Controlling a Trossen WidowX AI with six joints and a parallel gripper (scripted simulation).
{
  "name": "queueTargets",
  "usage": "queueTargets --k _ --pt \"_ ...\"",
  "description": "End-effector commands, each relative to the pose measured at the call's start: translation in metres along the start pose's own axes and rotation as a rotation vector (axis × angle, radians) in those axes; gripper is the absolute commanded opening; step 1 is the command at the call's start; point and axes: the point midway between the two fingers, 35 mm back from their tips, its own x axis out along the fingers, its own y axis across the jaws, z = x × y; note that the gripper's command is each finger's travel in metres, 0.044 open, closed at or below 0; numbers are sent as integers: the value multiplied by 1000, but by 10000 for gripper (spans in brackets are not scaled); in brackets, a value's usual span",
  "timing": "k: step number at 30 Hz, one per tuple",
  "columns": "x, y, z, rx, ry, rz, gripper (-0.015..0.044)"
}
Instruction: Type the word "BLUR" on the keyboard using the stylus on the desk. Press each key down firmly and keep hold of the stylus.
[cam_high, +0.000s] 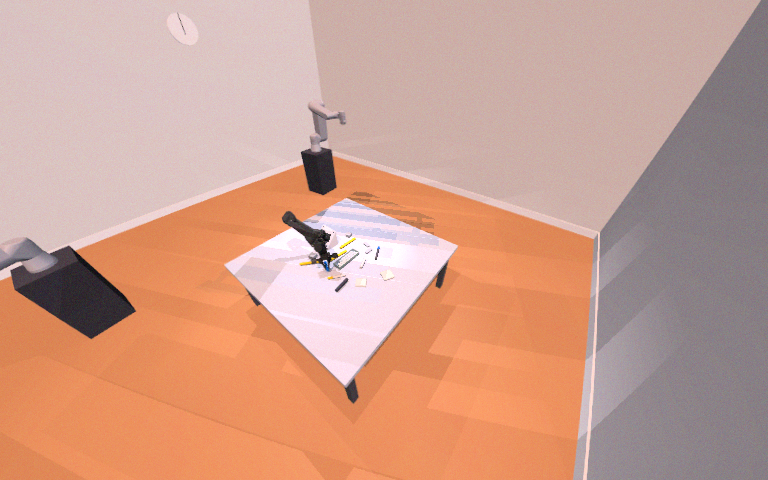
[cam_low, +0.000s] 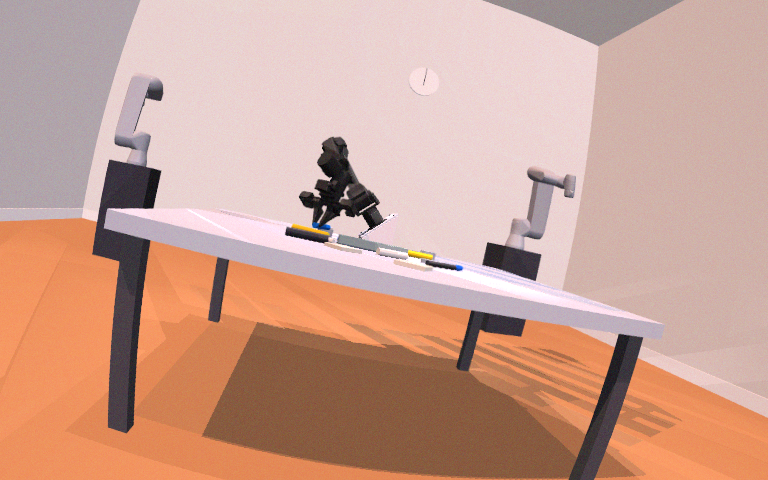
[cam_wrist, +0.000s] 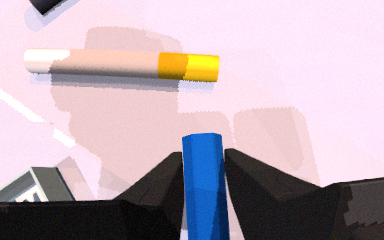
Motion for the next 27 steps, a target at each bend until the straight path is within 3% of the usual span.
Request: queueTargets --k 1,20,25,27 --pt "7 1 -4 -7 2 3 0" --pt "24 -1 -16 -9 -3 -1 0" --pt "23 -1 -15 -4 -2 -4 131" --pt "23 -1 -15 -4 -2 -4 150"
